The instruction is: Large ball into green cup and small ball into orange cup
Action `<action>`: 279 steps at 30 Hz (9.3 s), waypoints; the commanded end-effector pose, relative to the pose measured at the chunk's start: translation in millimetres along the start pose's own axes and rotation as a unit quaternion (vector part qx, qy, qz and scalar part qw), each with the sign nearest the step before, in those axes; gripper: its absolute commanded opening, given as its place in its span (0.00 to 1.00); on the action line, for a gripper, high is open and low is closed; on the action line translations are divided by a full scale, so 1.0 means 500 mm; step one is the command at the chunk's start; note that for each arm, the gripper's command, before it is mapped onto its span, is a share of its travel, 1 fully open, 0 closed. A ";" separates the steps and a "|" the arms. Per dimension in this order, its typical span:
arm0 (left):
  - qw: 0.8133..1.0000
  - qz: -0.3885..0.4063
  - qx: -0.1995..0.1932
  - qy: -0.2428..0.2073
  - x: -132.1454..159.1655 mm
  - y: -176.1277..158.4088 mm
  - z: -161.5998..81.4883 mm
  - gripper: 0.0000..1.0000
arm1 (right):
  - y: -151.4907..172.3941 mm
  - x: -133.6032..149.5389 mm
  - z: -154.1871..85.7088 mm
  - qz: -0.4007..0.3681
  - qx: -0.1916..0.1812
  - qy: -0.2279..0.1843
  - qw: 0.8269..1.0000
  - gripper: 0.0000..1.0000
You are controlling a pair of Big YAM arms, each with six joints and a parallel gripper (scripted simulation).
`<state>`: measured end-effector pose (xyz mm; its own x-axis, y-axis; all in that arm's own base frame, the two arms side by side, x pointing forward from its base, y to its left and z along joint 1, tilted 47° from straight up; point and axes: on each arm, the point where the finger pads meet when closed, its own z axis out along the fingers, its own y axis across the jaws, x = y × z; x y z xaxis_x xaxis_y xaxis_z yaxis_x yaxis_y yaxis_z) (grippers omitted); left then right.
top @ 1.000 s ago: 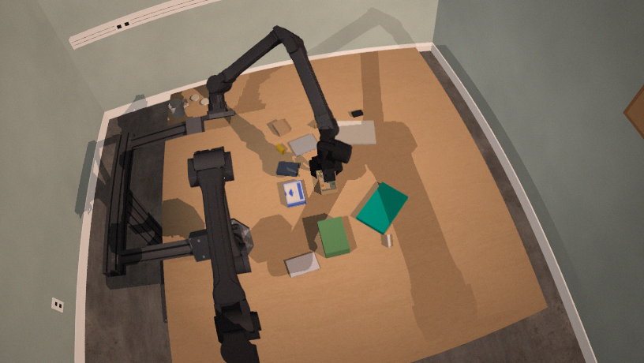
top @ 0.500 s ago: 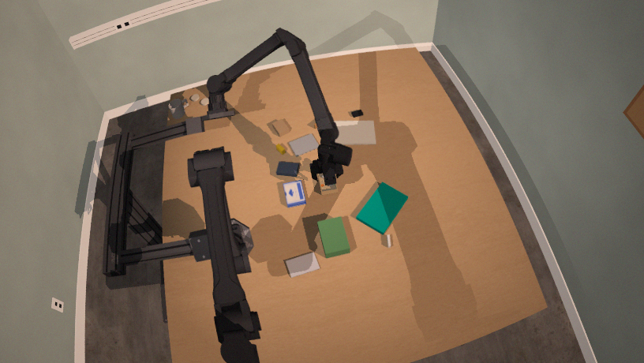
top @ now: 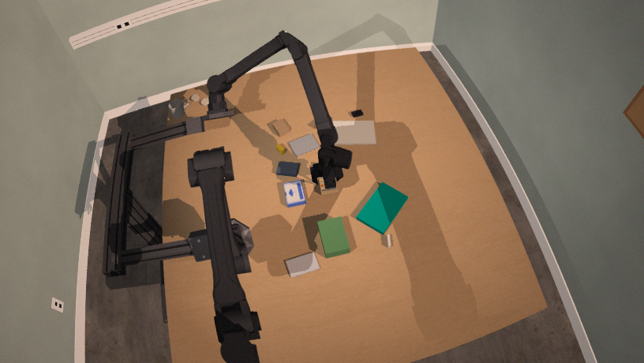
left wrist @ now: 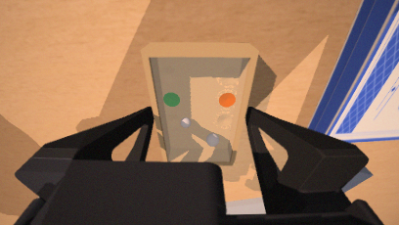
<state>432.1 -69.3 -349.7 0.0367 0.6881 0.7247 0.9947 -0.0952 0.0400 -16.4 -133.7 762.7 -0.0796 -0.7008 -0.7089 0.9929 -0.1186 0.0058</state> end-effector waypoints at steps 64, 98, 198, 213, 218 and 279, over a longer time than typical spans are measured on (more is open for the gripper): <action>1.000 -0.005 -0.014 -0.004 -0.007 0.032 -0.002 0.69 | -0.002 -0.016 -0.015 -0.005 0.001 -0.006 1.000 1.00; 1.000 0.002 -0.014 -0.004 -0.006 0.015 -0.113 0.69 | -0.002 -0.016 -0.015 -0.005 0.001 -0.006 1.000 1.00; 0.988 0.005 0.105 -0.113 0.019 0.032 -0.138 0.69 | -0.002 -0.016 -0.015 -0.005 0.001 -0.006 1.000 1.00; 0.989 0.003 0.100 -0.111 -0.013 0.003 -0.143 0.69 | -0.002 -0.016 -0.015 -0.005 0.001 -0.006 1.000 1.00; 0.992 -0.003 0.077 -0.097 -0.008 0.016 -0.155 0.69 | -0.002 -0.016 -0.015 -0.005 0.001 -0.006 1.000 1.00; 1.000 -0.003 -0.019 -0.007 -0.022 0.027 -0.158 0.69 | -0.002 -0.016 -0.015 -0.005 0.001 -0.006 1.000 1.00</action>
<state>423.9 -112.8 -305.8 0.0462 0.6907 0.7216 0.9946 -0.0989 0.0310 -16.4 -133.7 762.7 -0.0796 -0.7008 -0.7089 0.9929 -0.1186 0.0058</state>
